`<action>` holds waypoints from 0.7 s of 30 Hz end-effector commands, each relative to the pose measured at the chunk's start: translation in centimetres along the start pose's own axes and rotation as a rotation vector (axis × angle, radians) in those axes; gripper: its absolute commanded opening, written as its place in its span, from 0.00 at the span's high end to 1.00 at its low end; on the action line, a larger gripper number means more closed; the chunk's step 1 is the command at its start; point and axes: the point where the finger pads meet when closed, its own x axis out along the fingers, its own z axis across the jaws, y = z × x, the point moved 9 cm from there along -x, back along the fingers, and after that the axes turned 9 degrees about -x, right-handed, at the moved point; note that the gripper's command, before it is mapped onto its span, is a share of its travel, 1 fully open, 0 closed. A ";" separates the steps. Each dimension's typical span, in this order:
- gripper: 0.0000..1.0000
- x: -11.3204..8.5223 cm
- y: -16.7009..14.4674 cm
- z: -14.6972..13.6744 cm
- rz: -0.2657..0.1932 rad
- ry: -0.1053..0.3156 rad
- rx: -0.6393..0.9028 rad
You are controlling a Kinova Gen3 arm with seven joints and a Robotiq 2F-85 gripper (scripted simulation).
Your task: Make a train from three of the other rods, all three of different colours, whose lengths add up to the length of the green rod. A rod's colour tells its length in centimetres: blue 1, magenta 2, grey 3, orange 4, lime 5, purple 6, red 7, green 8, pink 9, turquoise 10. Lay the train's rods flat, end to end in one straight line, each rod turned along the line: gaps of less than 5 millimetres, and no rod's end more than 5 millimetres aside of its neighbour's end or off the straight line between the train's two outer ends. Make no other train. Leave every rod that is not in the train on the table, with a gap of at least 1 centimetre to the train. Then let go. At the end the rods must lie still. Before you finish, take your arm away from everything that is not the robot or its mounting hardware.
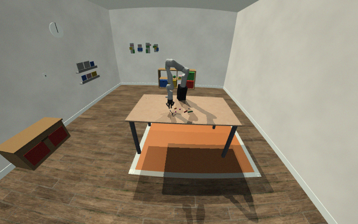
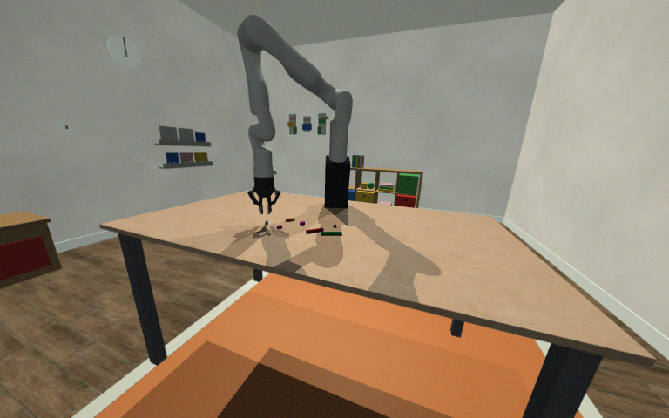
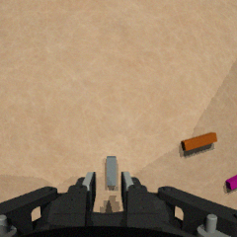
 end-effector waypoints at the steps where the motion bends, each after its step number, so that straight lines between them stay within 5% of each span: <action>1: 0.76 0.6 0.0 0.2 0.001 -0.006 -0.001; 21: 0.76 2.3 0.0 0.2 0.001 -0.006 -0.001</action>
